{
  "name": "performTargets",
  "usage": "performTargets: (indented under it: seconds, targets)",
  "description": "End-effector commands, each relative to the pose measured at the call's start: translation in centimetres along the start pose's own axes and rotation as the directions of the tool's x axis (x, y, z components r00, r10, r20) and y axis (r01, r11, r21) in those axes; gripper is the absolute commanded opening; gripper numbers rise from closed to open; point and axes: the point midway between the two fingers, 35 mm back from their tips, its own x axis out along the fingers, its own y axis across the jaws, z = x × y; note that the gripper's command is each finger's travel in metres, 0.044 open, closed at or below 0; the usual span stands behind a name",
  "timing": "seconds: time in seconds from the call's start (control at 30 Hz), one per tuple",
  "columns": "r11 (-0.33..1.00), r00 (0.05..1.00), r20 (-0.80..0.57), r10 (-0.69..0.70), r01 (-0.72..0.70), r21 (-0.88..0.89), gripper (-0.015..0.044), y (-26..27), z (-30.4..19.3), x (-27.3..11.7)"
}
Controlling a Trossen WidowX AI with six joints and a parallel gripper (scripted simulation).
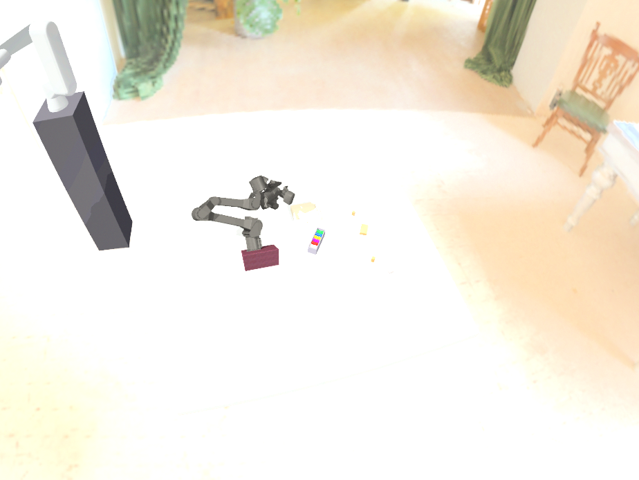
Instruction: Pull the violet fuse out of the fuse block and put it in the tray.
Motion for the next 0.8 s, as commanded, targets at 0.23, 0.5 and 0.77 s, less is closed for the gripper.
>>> performTargets:
  seconds: [0.23, 0.5, 0.77]
  targets:
    - [0.742, 0.918, 0.208, 0.337, -0.395, 0.542, 0.0065, 7.4, 0.5, 1.4]
    - [-0.137, 0.662, 0.492, 0.565, -0.512, 0.848, 0.0065, 15.9, 1.3, -0.3]
    - [-0.797, 0.429, 0.724, 0.541, -0.013, 0.603, 0.0065, 21.5, 2.0, -4.1]
